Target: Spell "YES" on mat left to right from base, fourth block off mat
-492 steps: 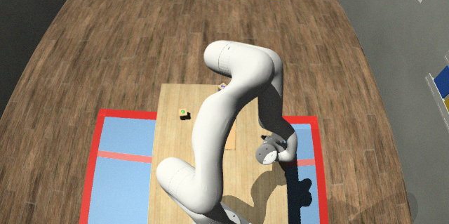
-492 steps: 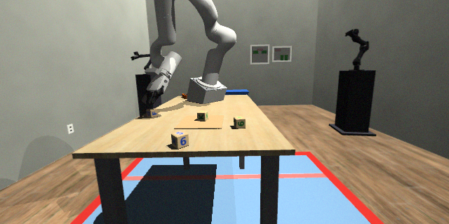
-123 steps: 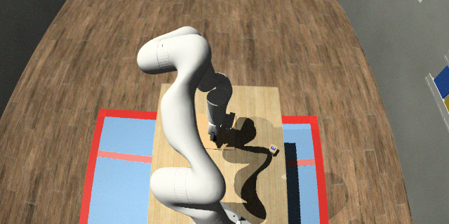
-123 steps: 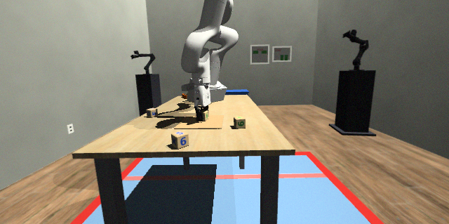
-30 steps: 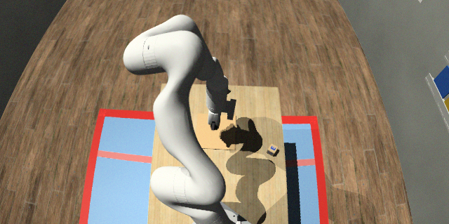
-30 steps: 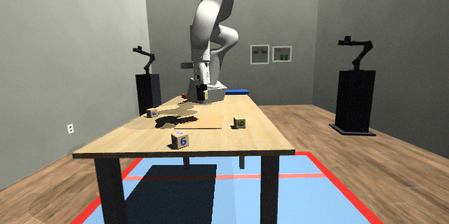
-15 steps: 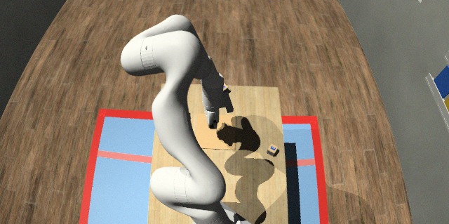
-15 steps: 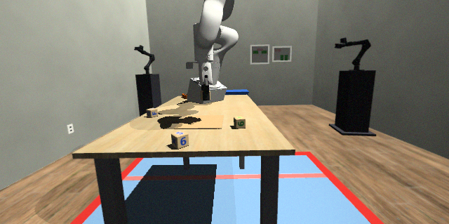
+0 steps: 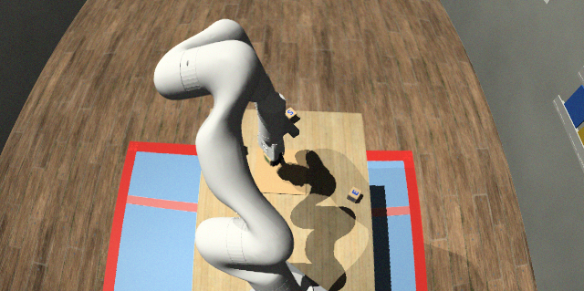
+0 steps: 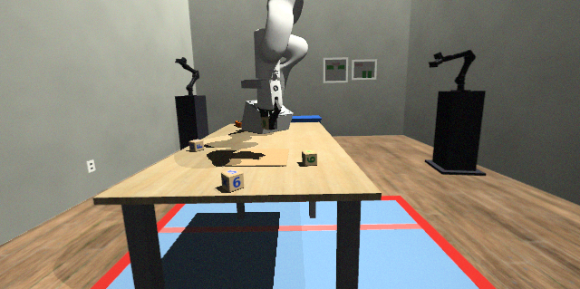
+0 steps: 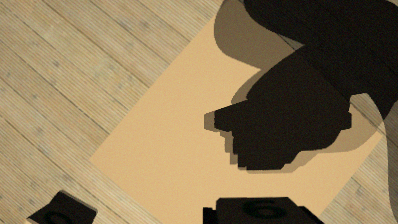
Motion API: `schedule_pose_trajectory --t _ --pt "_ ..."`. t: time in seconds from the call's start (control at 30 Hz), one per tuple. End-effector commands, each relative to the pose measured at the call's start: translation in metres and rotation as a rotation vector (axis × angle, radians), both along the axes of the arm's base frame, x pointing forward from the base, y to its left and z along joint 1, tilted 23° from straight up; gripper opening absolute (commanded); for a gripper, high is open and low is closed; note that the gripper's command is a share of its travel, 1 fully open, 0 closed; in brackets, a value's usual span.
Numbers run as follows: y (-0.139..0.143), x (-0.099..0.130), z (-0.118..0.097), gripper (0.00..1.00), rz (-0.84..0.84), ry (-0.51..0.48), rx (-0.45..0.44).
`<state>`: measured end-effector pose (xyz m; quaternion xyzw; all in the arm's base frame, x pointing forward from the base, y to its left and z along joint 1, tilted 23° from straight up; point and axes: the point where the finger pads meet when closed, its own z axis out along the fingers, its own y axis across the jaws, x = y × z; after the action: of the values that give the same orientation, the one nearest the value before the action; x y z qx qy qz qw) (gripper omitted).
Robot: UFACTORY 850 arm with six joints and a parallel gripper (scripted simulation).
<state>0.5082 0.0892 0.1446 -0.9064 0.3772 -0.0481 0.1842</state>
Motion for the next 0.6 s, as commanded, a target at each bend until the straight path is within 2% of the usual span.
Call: schedule_pose_trajectory --t 0.0,0.17,0.2,0.57 --pt "0.004 0.001 0.002 0.41 0.124 -0.061 -0.022" --pt "0.007 0.001 0.003 0.41 0.203 -0.087 -0.042" --pt "0.01 0.001 0.004 0.41 0.28 -0.112 -0.062" --pt "0.021 0.002 0.008 0.41 0.559 -0.203 -0.133"
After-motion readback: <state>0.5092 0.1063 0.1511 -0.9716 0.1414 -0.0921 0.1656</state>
